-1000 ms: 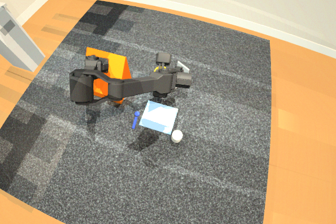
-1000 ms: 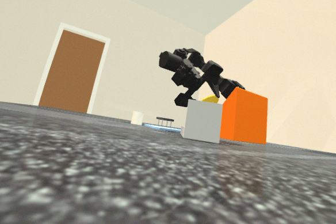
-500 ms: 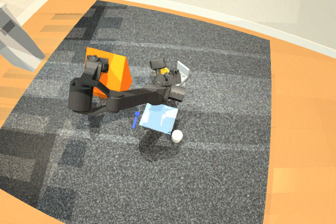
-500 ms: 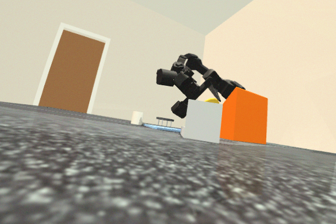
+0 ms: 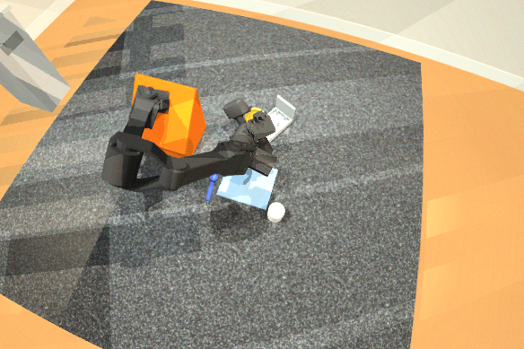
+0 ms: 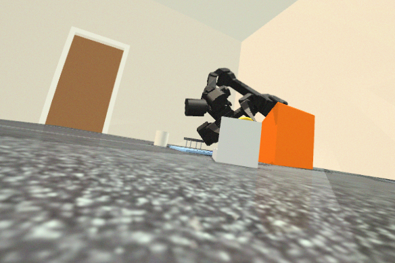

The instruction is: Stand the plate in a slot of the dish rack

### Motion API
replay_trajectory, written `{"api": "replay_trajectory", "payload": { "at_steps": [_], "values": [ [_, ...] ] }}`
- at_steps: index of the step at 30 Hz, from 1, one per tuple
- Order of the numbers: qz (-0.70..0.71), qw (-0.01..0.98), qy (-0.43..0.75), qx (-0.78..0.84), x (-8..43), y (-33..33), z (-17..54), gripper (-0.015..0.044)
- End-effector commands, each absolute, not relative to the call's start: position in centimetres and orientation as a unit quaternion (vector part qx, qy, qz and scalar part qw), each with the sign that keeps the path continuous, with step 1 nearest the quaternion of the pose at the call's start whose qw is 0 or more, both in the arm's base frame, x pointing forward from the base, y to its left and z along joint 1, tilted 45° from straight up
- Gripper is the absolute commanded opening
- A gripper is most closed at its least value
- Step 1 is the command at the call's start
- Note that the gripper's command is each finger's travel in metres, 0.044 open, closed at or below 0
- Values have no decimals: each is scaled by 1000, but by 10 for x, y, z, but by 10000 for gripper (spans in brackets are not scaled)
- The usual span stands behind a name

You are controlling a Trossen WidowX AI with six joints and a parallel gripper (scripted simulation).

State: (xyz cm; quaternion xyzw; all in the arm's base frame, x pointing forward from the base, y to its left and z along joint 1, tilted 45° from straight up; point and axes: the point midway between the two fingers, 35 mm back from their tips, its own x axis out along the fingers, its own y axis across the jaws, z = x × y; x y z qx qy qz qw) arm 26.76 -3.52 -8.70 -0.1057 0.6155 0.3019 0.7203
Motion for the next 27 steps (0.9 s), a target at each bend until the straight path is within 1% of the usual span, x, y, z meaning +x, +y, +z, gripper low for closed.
{"api": "replay_trajectory", "payload": {
  "at_steps": [1, 14, 27],
  "values": [
    [339, 739, 567, -130, 267, -39, -86, 0],
    [406, 778, 426, -221, 268, -52, -82, 0],
    [423, 792, 278, -340, 265, -67, -72, 0]
  ]
}}
